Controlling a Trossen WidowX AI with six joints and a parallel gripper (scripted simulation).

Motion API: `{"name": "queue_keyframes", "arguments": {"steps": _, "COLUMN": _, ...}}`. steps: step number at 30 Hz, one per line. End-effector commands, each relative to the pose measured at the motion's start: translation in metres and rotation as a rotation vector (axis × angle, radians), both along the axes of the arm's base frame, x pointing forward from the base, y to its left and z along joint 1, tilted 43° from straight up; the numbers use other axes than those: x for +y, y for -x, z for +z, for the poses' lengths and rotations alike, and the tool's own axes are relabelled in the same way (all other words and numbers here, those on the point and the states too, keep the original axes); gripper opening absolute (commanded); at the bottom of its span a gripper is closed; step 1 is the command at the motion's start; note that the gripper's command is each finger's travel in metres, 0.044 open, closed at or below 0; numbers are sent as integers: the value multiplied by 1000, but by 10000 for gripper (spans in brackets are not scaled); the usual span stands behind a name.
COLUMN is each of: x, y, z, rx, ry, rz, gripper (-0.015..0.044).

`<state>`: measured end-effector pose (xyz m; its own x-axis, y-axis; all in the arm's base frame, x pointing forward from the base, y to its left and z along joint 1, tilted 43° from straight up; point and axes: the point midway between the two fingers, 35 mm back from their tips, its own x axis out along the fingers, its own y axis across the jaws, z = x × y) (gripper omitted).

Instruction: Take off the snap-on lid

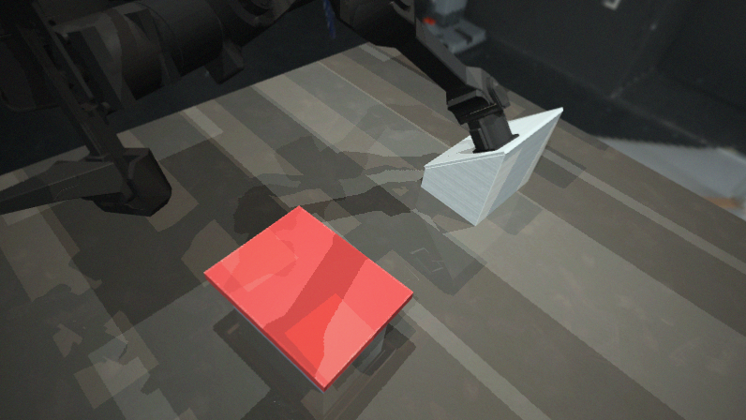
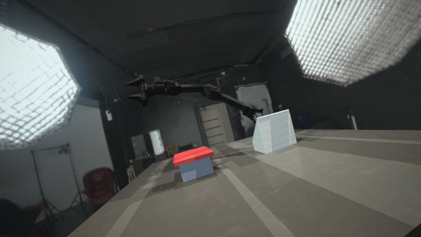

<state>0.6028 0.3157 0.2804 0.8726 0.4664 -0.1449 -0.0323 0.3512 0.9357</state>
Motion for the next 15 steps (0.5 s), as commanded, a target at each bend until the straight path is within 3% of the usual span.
{"name": "queue_keyframes", "arguments": {"steps": 1, "x": -1, "y": 1, "z": 0, "rx": 2, "ry": 2, "rz": -3, "gripper": 374}}
{"name": "queue_keyframes", "arguments": {"steps": 6, "x": -18, "y": 21, "z": -12, "rx": 50, "ry": 47, "rz": -71, "gripper": 242}}
{"name": "queue_keyframes", "arguments": {"steps": 15, "x": -56, "y": 68, "z": -40, "rx": 126, "ry": 136, "rz": -187, "gripper": 235}}
